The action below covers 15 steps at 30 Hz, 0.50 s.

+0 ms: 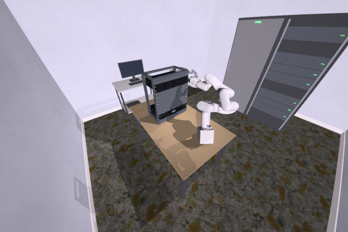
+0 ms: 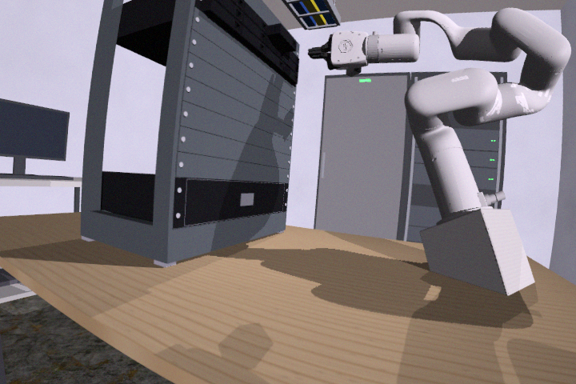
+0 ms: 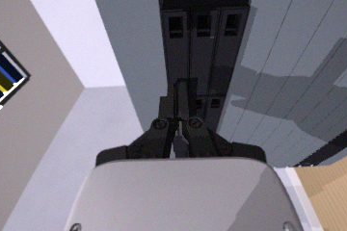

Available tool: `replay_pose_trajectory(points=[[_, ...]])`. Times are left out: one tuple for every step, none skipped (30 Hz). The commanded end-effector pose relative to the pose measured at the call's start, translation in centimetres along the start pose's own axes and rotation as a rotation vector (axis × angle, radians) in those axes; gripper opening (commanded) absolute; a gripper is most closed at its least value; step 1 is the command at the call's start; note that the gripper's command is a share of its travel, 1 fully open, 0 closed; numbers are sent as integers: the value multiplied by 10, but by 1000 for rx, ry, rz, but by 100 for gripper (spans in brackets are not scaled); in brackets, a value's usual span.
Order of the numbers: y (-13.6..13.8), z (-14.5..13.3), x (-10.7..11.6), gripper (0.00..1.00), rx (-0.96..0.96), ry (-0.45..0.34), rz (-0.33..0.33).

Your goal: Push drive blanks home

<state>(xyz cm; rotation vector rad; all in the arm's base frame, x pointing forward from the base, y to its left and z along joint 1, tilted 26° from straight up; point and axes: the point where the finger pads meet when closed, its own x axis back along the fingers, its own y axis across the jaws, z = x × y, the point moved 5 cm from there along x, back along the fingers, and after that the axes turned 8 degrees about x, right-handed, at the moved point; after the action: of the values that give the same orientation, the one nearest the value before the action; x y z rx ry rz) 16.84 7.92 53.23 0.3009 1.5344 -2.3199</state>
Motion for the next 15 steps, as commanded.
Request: replay_pose_trajectory(points=[[0,4,35,0,-3,2,-7],[0,4,37,0,-3,2,-7],[0,4,38,0,-3,2,-7],[0,4,39,0,-3,2,-7],[0,4,39,0,-3,2,-7],[0,4,39,0,-3,2,-7],[0,4,39,0,-3,2,-7],[0,4,39,0,-3,2,-7],[0,4,39,0,-3,2,-7],[0,4,39,0,-3,2,-7],[0,4,39,0,-3,2,-7],[0,4,39,0,-3,2,-7],[0,4,39,0,-3,2,-7],[0,4,39,0,-3,2,-7],[0,4,39,0,-3,2,-7]])
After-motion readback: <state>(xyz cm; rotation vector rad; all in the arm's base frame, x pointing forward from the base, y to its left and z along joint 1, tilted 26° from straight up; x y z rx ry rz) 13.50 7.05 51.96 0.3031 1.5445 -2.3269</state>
